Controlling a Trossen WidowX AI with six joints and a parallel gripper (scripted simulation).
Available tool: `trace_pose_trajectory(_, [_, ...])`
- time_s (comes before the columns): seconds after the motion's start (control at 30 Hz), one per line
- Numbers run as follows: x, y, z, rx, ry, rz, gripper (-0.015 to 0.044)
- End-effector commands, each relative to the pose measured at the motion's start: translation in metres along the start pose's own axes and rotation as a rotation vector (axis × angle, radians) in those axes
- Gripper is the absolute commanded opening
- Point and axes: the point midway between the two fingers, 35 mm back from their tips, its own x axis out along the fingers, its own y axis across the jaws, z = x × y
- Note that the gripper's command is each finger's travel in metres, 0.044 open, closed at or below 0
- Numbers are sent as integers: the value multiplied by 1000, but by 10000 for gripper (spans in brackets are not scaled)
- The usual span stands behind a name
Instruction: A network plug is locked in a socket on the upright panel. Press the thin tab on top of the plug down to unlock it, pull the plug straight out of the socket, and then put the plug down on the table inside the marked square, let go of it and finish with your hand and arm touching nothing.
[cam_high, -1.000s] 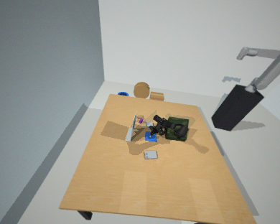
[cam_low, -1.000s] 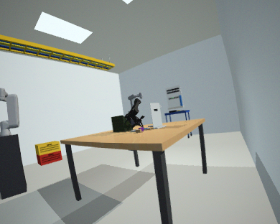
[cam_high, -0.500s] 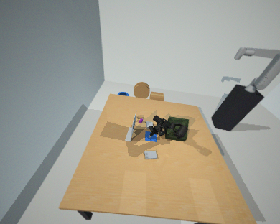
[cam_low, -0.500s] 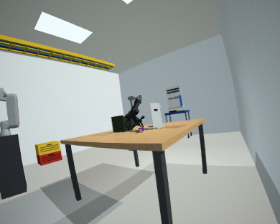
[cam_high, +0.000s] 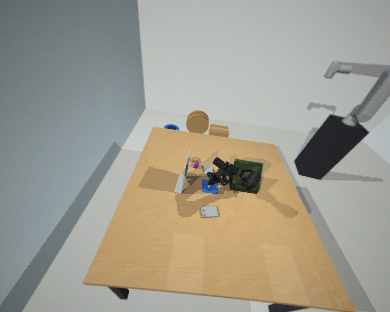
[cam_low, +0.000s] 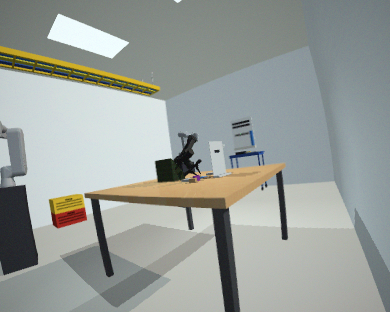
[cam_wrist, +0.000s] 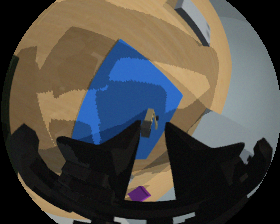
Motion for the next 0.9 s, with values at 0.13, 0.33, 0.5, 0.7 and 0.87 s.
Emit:
trace_pose_trajectory(0.13, [-1, 0, -1, 0, 1, 2, 156])
trace_pose_trajectory(0.33, [-5, 1, -2, 0, 4, 5, 156])
trace_pose_trajectory(0.5, [-8, 2, -2, 0, 5, 7, 156])
trace_pose_trajectory(0.7, [-11, 2, -3, 0, 7, 9, 156])
trace_pose_trajectory(0.87, [-14, 3, -3, 1, 8, 10, 156])
